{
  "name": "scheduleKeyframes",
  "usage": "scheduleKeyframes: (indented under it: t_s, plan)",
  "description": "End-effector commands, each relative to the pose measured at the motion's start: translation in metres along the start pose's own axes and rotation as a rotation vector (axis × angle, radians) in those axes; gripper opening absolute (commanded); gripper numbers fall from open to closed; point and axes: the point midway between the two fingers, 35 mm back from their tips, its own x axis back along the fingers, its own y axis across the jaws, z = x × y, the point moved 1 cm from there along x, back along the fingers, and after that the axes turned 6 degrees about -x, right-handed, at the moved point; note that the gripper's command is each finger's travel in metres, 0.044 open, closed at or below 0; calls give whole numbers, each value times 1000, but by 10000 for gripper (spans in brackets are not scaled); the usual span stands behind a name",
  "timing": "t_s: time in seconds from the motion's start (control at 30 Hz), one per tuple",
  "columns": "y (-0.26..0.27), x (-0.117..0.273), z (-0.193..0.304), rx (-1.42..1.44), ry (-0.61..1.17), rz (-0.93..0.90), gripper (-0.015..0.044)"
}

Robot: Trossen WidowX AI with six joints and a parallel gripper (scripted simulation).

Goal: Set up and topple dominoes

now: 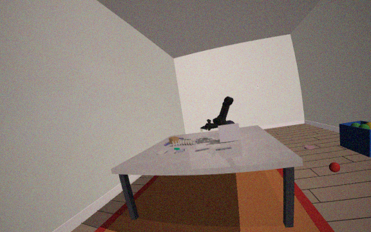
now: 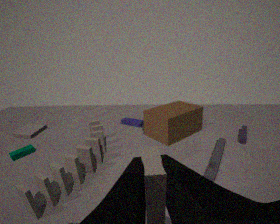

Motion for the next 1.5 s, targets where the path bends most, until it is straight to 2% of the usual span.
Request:
scheduleKeyframes:
  t_s: [0.0,1.47]
  plan:
    - [-1,-1,4,1,-1,-4,24]
    - [-5,-4,65,-5,2,-5,24]
